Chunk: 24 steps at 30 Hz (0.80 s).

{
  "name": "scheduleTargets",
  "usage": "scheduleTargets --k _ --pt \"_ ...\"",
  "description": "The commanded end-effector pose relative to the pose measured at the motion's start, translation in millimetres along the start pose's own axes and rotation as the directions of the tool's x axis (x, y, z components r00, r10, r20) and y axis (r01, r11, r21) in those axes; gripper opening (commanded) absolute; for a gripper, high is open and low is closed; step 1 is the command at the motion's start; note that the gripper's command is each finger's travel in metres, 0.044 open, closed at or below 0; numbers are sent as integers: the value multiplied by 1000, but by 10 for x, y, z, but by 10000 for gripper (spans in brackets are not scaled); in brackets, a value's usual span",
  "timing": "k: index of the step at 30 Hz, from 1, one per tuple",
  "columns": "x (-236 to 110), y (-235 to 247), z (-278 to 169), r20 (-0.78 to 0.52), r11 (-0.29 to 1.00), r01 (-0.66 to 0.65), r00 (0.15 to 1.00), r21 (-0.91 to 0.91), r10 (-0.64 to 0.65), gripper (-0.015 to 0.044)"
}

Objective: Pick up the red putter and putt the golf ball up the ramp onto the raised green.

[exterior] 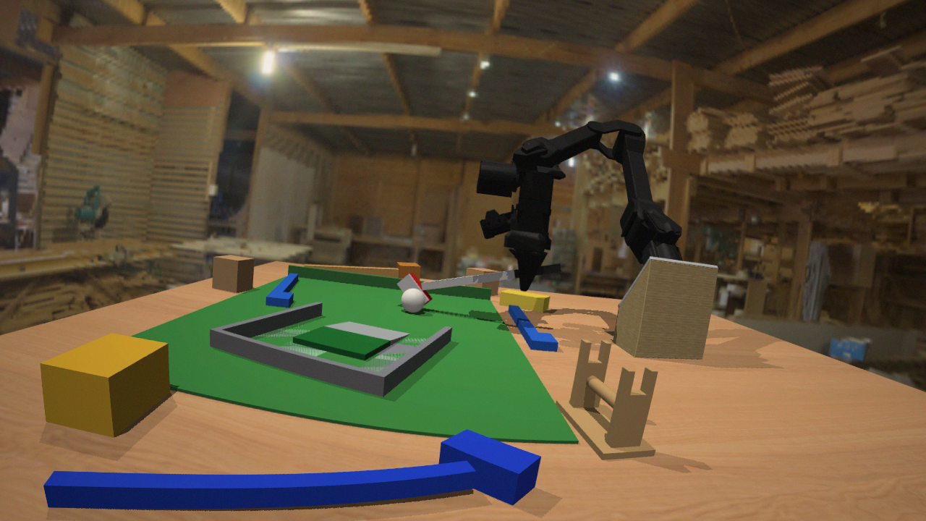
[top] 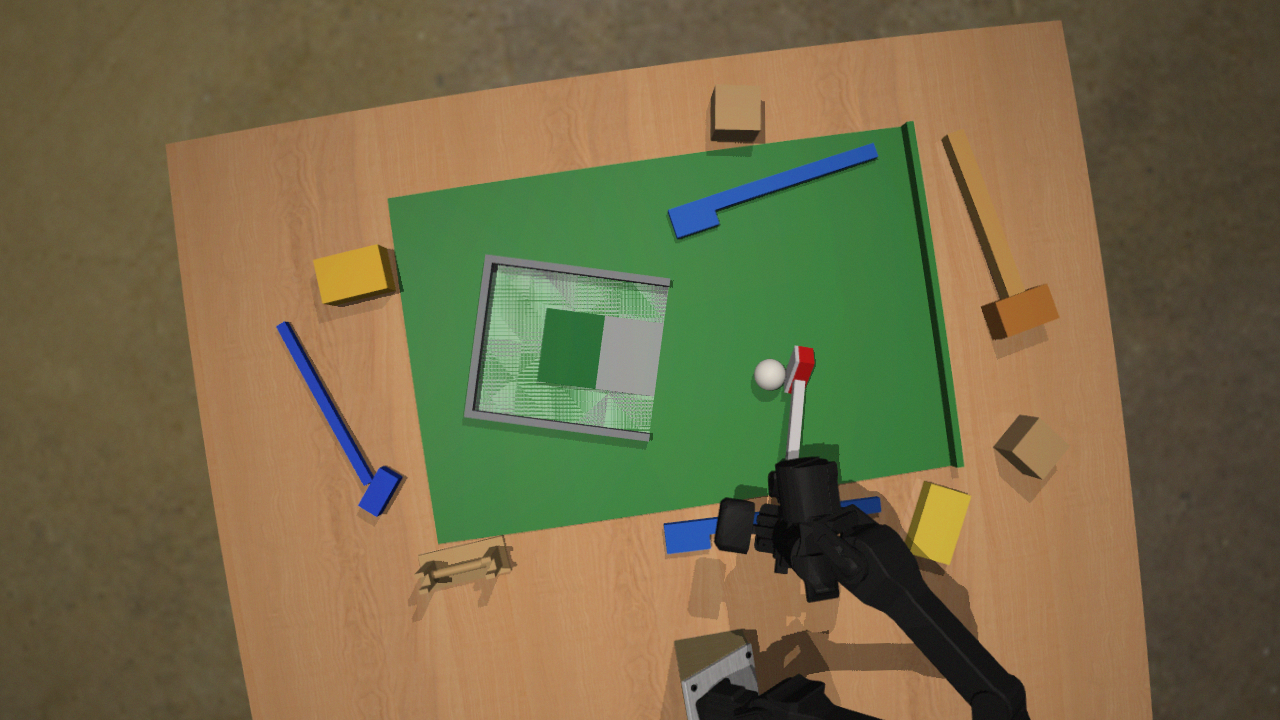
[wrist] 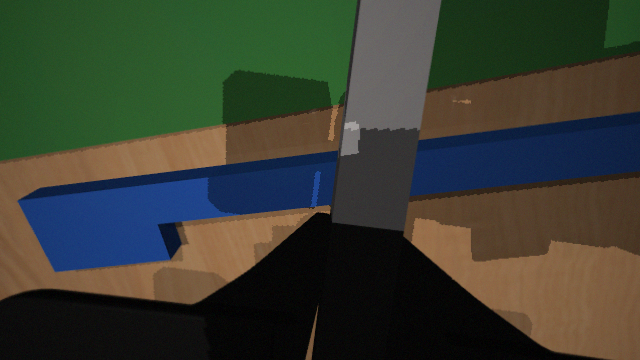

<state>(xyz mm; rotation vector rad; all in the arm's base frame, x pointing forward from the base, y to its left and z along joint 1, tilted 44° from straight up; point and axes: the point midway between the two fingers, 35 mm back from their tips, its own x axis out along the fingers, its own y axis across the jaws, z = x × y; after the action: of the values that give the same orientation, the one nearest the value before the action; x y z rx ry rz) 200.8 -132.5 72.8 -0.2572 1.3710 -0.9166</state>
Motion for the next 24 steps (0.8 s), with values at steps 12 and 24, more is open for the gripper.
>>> scheduleTargets --k 12,24 --pt "-101 868 -99 8 1000 4 1000 -7 -4 0" --pt "-611 866 -107 7 1000 4 1000 -7 -4 0"
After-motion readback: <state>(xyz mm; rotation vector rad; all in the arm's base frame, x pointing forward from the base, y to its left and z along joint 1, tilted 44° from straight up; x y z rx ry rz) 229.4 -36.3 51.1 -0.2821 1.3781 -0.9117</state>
